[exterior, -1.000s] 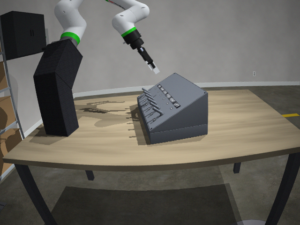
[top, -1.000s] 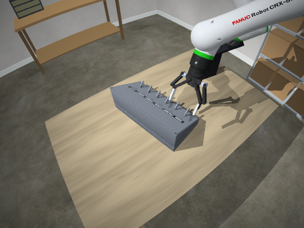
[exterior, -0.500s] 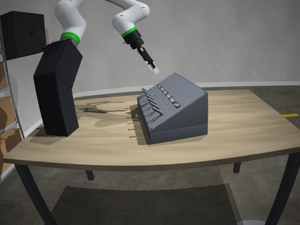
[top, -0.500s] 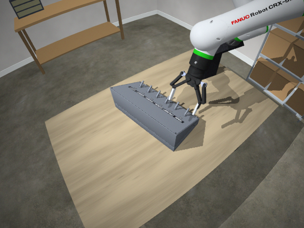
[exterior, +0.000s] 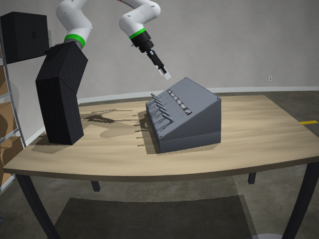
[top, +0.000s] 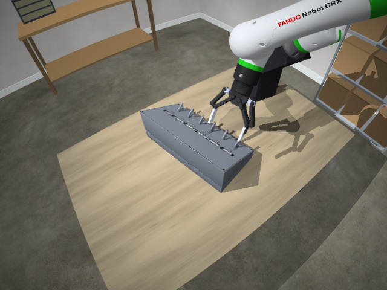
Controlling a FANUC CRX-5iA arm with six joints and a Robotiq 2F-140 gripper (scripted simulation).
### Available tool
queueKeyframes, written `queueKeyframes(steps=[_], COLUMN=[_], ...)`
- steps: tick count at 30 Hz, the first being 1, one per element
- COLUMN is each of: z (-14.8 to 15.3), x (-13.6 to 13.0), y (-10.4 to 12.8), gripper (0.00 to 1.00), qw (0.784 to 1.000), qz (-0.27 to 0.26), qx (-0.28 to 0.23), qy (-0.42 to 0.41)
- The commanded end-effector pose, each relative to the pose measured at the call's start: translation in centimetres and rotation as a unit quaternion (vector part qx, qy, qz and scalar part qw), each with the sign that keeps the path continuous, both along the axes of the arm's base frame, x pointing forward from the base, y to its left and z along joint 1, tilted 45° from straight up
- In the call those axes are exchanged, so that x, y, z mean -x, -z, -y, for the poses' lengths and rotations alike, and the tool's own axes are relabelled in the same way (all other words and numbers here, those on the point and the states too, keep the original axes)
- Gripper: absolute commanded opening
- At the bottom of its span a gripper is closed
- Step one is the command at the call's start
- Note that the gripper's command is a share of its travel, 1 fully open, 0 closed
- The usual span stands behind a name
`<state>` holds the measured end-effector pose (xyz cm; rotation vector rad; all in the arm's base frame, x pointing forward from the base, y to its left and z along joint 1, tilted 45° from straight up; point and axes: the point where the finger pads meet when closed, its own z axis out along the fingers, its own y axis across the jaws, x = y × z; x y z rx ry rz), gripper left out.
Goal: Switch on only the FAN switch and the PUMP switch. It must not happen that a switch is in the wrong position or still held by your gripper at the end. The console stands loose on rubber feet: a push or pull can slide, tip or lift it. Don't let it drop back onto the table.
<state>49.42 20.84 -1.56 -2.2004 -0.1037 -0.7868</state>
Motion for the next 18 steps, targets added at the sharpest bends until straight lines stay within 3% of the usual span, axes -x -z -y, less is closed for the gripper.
queueKeyframes(steps=[1, 18], z=[1.0, 2.5], x=[-0.5, -1.2], y=[0.9, 2.4], gripper=[1.0, 1.0], qw=[1.0, 1.0], qz=[0.001, 0.001], qx=[0.0, 0.0], qy=[0.0, 0.0])
